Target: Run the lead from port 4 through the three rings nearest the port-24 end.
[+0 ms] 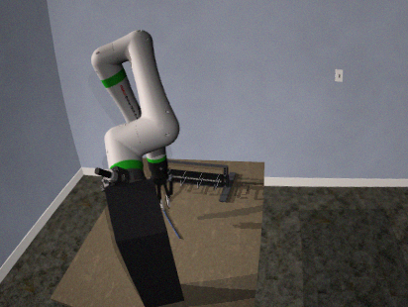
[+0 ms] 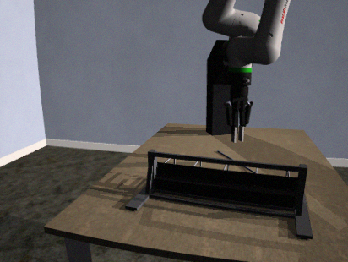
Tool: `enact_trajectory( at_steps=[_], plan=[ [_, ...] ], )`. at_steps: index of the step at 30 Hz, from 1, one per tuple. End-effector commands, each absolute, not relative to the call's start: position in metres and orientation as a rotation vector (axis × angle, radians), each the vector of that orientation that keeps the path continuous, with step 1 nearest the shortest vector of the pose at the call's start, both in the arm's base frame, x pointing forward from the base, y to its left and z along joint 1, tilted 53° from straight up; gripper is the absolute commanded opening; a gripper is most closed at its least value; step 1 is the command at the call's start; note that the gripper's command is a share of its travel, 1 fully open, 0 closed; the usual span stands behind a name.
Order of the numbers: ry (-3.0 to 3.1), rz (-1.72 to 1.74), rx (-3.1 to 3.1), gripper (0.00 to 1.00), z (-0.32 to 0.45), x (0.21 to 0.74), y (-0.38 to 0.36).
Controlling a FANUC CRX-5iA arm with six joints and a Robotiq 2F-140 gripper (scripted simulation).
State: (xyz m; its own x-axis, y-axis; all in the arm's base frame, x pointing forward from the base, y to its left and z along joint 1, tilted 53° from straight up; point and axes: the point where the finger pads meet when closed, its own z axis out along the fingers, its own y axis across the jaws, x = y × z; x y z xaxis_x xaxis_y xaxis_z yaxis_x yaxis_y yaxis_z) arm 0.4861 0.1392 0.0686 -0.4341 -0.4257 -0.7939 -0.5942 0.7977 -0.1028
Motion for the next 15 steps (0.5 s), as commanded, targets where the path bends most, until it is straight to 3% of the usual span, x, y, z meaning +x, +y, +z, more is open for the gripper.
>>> enact_trajectory(
  at_steps=[1,15],
  plan=[
    [2.091,0.239,-0.753,0.2,0.057,0.5,0.148],
    [2.091,0.239,-0.754,0.2,0.028,0.532,0.168]
  ],
)
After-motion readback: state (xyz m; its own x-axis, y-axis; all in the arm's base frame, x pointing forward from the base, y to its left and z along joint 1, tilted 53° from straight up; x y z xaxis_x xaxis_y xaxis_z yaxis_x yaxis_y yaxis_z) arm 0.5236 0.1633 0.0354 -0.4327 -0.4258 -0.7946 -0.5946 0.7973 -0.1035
